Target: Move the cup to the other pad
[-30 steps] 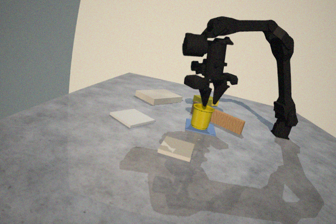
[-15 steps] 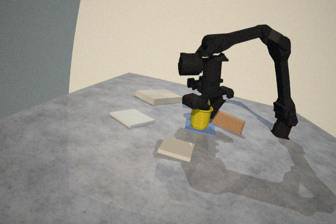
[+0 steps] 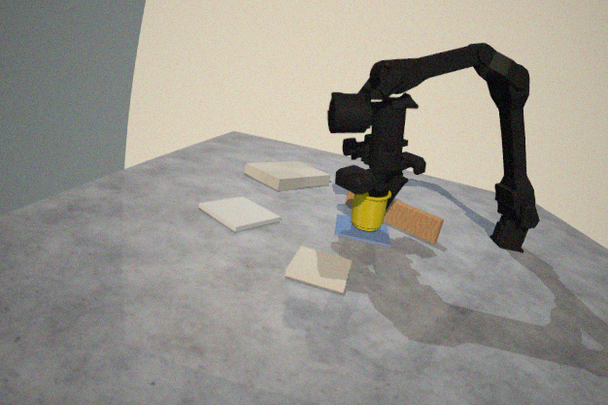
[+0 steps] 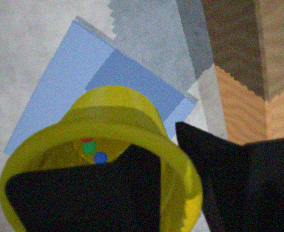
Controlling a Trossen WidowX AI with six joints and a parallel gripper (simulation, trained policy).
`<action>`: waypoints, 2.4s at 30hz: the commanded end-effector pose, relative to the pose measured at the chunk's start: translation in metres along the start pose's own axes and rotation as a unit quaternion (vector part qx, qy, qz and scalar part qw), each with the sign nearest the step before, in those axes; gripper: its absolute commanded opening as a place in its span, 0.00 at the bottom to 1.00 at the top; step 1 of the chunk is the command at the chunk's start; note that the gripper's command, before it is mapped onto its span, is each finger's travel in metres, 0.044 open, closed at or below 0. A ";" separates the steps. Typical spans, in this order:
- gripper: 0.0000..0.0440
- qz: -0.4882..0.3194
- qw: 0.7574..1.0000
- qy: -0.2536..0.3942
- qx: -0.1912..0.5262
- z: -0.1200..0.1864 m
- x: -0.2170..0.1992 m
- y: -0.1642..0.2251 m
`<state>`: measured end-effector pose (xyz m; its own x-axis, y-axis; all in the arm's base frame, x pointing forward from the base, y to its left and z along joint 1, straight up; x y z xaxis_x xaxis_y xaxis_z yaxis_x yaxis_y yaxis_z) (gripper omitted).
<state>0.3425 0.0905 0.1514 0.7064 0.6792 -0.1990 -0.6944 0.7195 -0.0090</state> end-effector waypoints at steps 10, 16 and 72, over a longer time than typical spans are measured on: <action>0.04 -0.030 0.999 -0.018 0.000 0.034 -0.029 -0.004; 0.03 -0.053 0.998 -0.029 -0.002 0.047 -0.044 -0.011; 0.00 -0.226 0.970 -0.089 -0.028 0.016 -0.156 -0.057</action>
<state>0.2781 -0.0524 0.2022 0.9485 0.3166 0.0080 -0.3138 0.9431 -0.1099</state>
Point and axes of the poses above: the point midway between the two fingers, 35 mm back from their tips, its own z axis back along the fingers, its own x axis across the jaws, y = z × x, the point moved 8 cm from there along z, back along the fingers
